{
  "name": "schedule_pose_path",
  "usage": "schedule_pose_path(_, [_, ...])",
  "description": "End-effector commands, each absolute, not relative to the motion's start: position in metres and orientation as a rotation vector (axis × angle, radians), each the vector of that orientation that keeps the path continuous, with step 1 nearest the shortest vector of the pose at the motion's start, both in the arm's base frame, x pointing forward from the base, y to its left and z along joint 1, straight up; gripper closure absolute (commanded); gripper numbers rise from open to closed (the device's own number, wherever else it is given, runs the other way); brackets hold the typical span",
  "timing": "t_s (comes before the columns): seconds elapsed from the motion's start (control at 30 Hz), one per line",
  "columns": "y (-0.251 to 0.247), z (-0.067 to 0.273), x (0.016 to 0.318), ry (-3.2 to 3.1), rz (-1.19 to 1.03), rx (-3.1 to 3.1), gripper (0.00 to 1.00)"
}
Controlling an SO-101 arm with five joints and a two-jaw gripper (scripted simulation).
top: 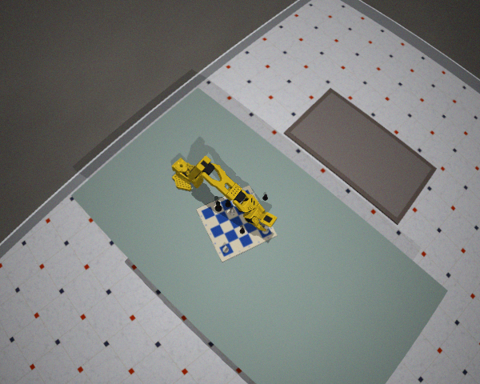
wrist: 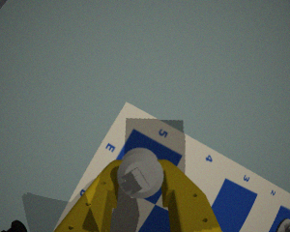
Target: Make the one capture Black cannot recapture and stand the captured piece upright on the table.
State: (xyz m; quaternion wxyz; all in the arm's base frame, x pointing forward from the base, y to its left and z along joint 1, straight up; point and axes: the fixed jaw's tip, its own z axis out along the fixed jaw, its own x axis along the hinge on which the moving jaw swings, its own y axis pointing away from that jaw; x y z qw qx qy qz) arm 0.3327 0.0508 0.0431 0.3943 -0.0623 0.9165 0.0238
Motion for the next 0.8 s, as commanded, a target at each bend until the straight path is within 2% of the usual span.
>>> schedule_pose_path(0.0, [0.048, 0.045, 0.334, 2.318, 0.060, -0.143, 1.00])
schedule_pose_path(0.37, [0.047, 0.054, 0.334, 2.318, 0.056, -0.141, 1.00])
schedule_pose_path(0.77, [0.046, 0.084, 0.333, 2.318, 0.055, -0.141, 1.00])
